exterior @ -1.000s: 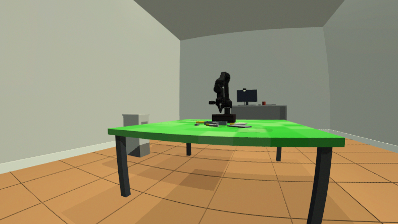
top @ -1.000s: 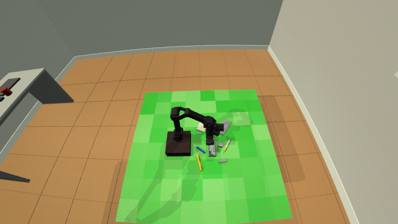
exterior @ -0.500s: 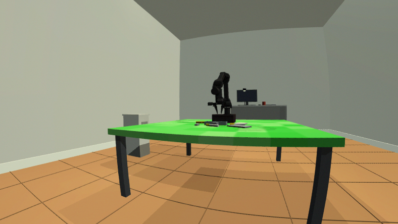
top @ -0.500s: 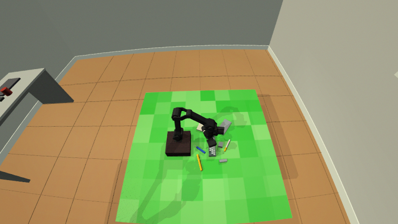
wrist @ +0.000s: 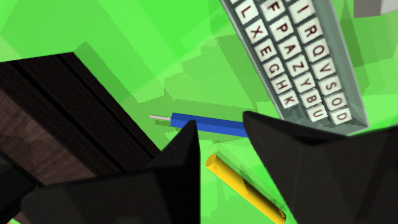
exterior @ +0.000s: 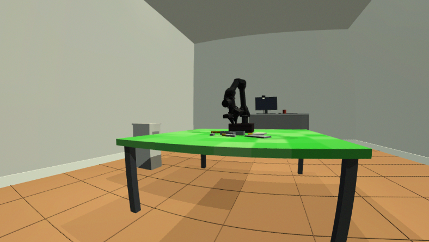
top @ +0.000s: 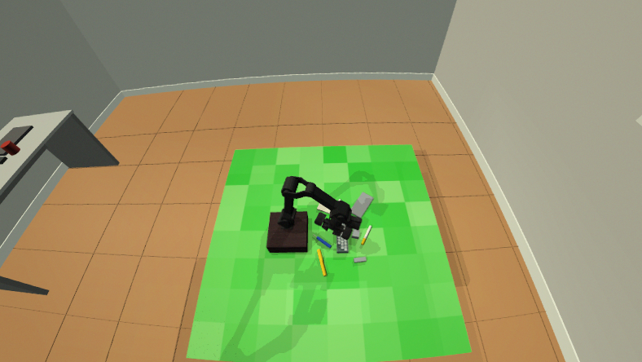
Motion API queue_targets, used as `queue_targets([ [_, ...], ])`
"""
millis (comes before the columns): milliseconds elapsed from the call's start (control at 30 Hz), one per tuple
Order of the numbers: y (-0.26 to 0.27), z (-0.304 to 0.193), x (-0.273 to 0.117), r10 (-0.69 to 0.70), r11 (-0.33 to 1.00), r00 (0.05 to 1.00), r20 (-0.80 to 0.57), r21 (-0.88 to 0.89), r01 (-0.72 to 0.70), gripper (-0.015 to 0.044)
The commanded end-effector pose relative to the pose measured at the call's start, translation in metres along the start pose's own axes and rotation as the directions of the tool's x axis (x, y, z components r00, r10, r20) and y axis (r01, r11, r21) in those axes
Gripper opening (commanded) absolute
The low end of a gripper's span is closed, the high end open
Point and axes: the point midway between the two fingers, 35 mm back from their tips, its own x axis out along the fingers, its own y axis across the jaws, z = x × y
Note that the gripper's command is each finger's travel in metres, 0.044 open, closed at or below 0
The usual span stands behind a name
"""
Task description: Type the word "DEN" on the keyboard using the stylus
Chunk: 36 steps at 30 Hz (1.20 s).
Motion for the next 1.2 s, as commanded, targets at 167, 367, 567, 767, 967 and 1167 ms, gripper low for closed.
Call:
queue_targets([
  [167, 0.016, -0.031, 0.015, 0.213, 0.550, 0.973, 0.084, -0.834, -0.049, 0.0150],
  [367, 0.022, -0.039, 0.019, 0.268, 0.271, 0.957, 0.115, -0.962, 0.040, 0.0150],
  [567, 0.023, -0.040, 0.019, 0.275, 0.216, 0.954, 0.119, -0.975, 0.060, 0.0150],
  [767, 0.023, -0.040, 0.019, 0.275, 0.216, 0.954, 0.119, -0.975, 0.060, 0.0150],
  [967, 0.023, -0.040, 0.019, 0.275, 0.216, 0.954, 0.119, -0.975, 0.060, 0.0150],
  [1167, 0.021, -0.040, 0.025, 0.275, 0.216, 0.954, 0.119, -0.975, 0.060, 0.0150],
])
